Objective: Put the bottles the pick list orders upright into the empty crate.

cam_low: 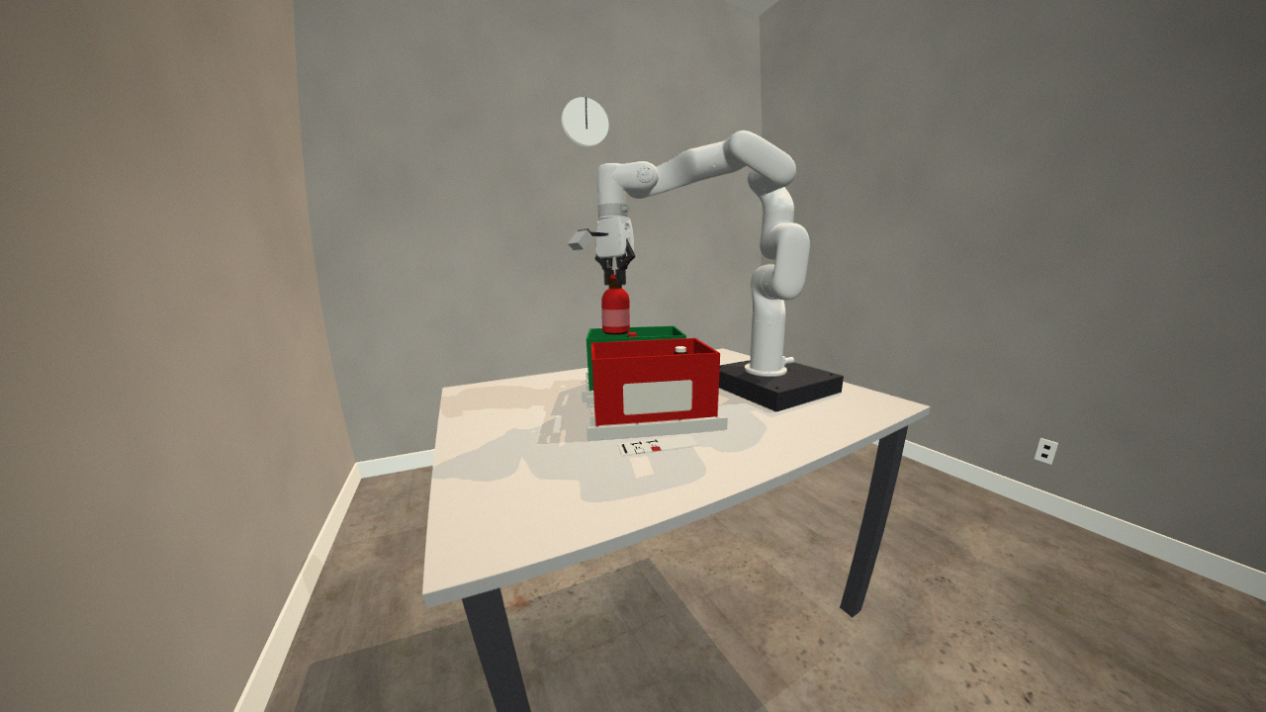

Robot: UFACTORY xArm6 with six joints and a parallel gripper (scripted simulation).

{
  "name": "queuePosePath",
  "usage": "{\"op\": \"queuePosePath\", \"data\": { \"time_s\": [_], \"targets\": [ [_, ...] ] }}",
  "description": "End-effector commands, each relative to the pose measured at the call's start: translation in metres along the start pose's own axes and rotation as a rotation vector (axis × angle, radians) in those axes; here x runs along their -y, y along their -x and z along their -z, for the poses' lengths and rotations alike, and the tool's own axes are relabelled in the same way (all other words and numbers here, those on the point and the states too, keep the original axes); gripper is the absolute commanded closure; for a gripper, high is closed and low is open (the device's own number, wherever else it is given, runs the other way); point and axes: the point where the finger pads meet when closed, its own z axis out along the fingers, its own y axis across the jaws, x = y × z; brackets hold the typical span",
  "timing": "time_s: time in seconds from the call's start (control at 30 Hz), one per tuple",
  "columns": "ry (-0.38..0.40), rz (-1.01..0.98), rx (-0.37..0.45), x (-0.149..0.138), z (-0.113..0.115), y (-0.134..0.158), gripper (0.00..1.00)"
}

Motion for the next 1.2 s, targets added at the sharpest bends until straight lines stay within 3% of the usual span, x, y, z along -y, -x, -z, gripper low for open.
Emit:
{"op": "queuePosePath", "data": {
  "time_s": [0.0,1.17],
  "targets": [
    [0.004,-0.001,-0.004,0.005,0.002,-0.002,1.0],
    [0.003,-0.001,-0.004,0.067,0.002,-0.012,1.0]
  ]
}}
